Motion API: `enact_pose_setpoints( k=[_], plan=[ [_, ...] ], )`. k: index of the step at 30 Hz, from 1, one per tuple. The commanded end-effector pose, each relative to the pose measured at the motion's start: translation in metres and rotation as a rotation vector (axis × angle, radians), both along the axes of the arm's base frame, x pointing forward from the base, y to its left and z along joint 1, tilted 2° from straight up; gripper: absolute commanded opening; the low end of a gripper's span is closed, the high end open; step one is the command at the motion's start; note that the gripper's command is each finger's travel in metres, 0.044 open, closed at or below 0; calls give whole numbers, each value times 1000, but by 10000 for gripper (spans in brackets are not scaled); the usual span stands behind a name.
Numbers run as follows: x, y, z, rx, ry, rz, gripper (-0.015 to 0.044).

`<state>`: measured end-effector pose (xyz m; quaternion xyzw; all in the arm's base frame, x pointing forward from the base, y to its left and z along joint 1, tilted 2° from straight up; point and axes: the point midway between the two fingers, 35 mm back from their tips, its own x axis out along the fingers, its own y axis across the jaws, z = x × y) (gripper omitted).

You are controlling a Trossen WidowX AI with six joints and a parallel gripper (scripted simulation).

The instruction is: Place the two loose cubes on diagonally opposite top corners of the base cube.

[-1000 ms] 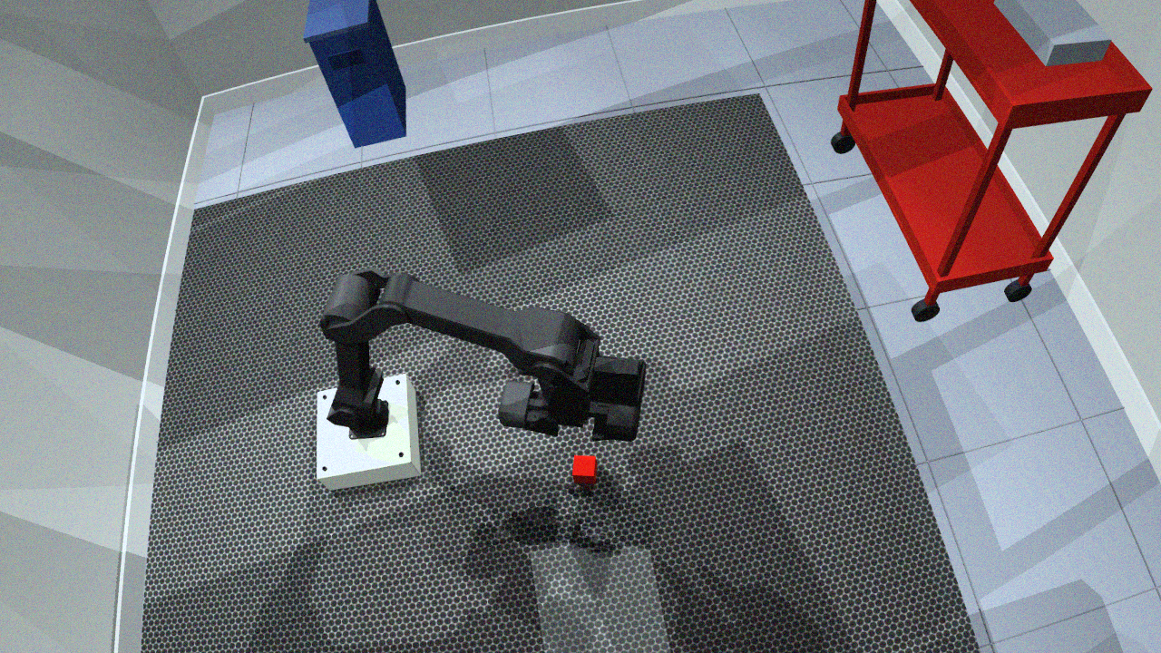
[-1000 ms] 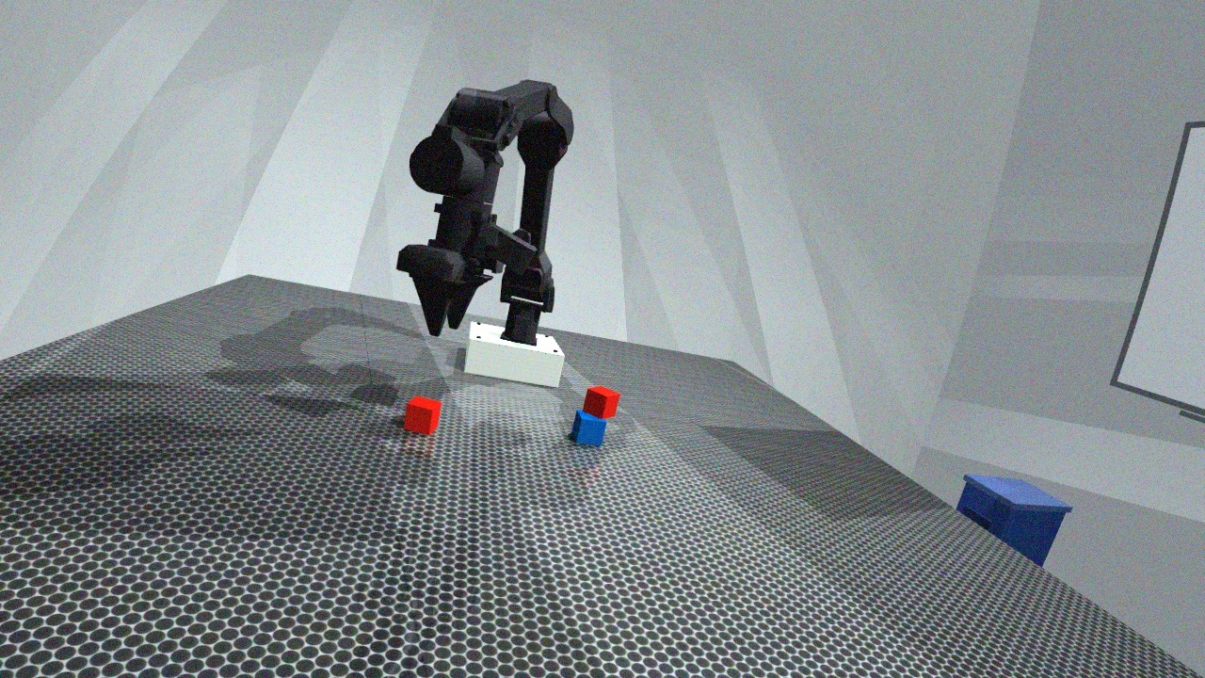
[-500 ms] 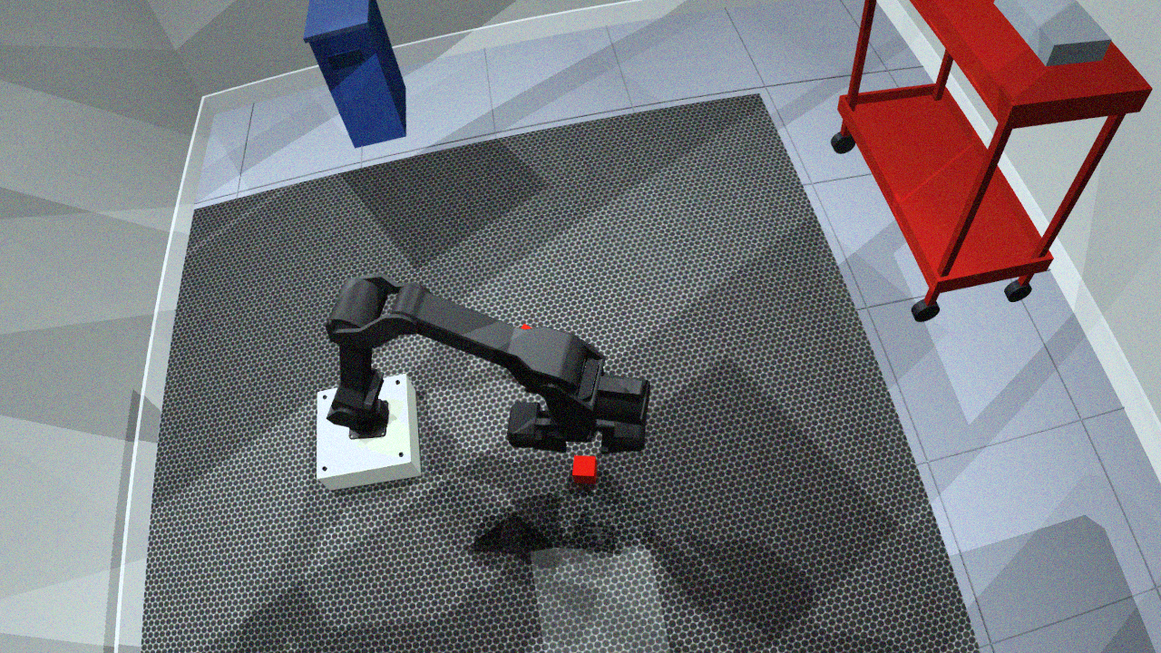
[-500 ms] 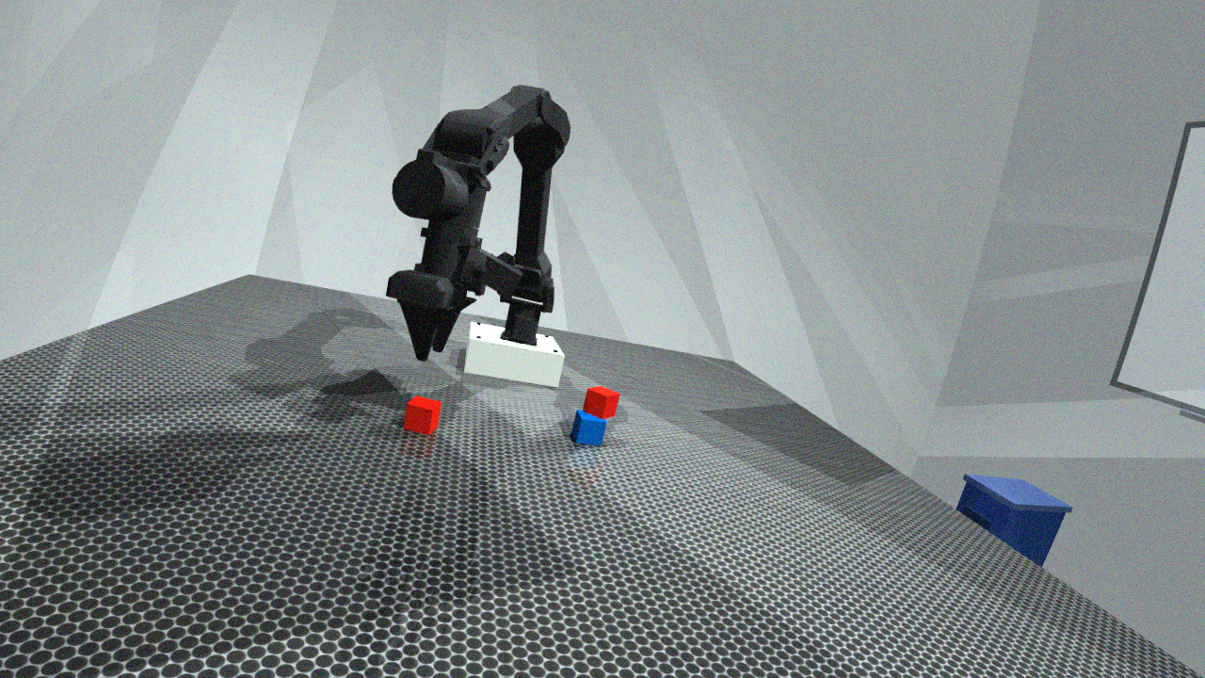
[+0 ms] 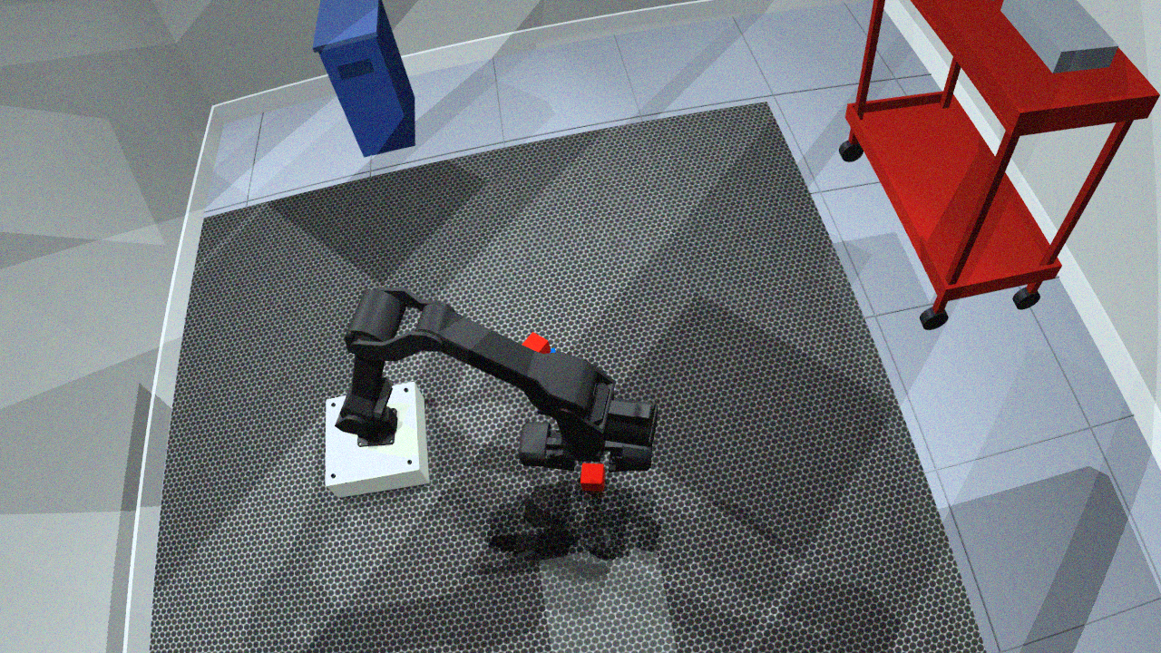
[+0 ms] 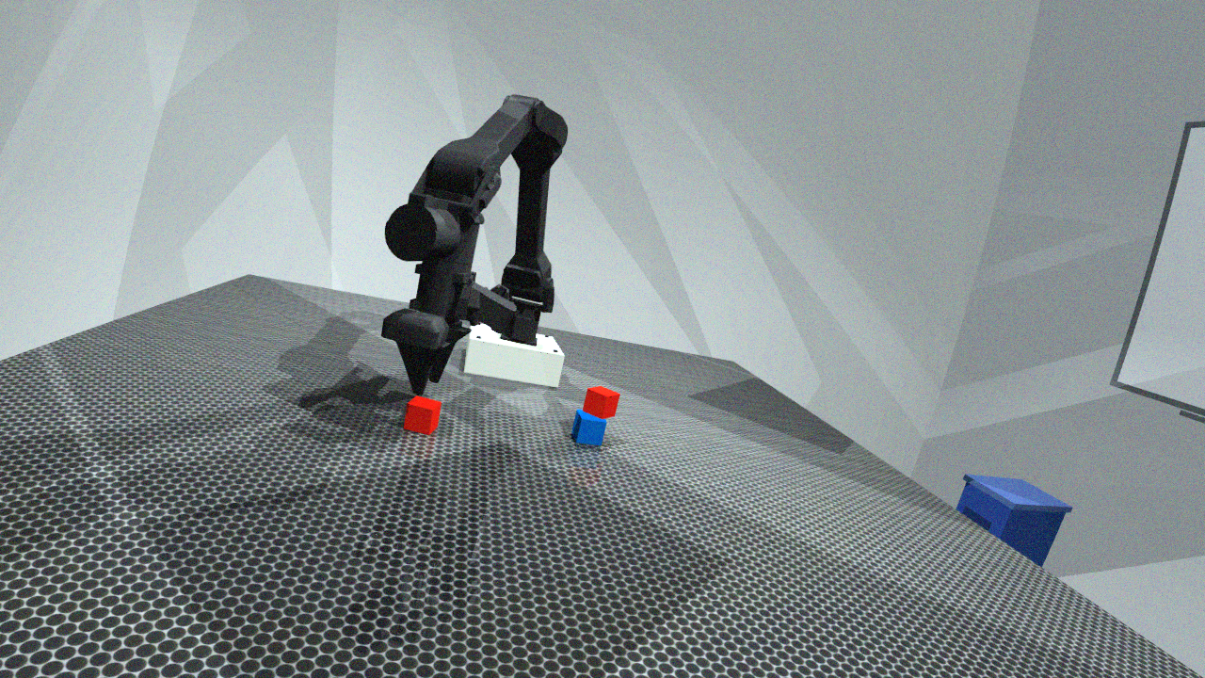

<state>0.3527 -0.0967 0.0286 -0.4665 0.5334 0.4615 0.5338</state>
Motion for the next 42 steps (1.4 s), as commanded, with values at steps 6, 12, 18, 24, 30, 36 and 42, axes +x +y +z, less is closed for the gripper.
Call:
enact_pose_setpoints(
  k=[6,12,18,24,30,36,42],
  plan=[
    [-2,0,-15,-1,8,3,265],
    [-2,0,-25,-1,8,3,265],
    [-2,0,-35,-1,8,3,265],
    [-2,0,-37,-1,8,3,186],
    [-2,0,-37,-1,8,3,105],
    [0,-1,-23,-1,8,3,105],
    [3,-1,-5,-1,7,3,105]
  ],
)
